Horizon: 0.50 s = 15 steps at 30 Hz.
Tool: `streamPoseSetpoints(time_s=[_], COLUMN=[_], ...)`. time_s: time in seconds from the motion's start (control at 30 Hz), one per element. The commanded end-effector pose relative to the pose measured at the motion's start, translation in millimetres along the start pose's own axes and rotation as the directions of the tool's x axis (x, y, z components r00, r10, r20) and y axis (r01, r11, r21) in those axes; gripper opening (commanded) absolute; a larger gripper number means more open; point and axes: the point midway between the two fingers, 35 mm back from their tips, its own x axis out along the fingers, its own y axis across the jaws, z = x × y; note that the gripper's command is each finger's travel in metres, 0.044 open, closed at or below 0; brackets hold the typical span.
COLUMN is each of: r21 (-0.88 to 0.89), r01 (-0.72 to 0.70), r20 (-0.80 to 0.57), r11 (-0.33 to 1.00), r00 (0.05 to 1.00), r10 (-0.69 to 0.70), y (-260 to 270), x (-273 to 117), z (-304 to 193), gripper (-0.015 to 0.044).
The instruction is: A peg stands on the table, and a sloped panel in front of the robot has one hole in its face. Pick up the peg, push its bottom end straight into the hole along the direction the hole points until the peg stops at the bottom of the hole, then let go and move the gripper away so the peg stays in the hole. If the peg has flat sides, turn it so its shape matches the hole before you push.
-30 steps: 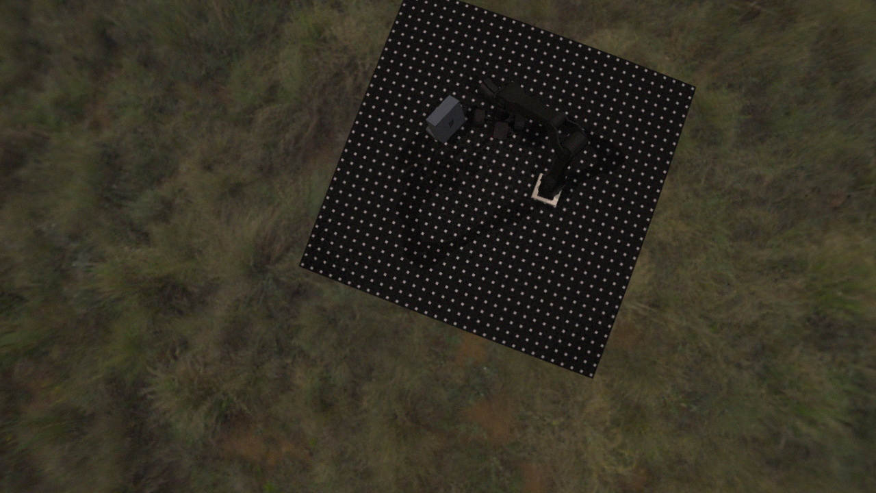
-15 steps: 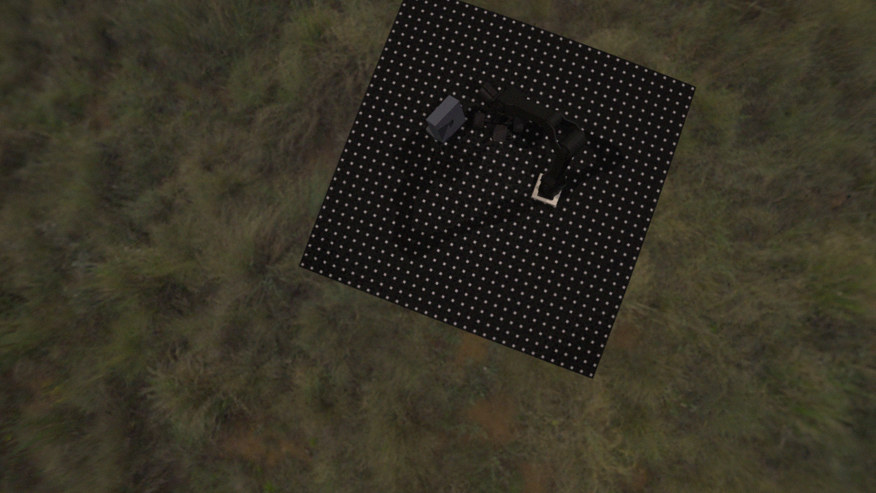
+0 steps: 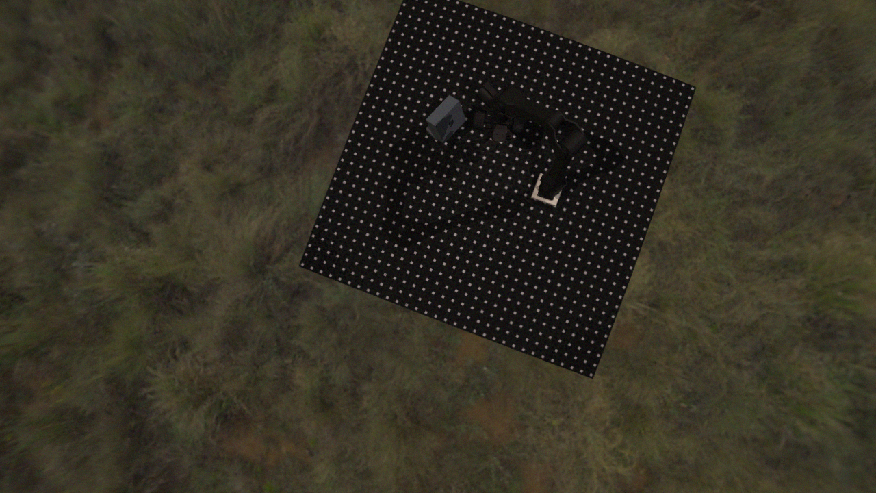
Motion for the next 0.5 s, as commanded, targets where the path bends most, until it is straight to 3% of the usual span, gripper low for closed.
streamPoseSetpoints(time_s=[0.0, 0.47], r21=[0.000, -0.001], r01=[0.000, 0.000], r20=[-0.001, -0.001], r11=[1.000, 1.000], r00=[1.000, 1.000], r10=[0.000, 0.000], y=[-0.2, -1.7], x=[-0.5, -23.8], z=[-0.2, -1.5], gripper=[0.0013, 0.0000])
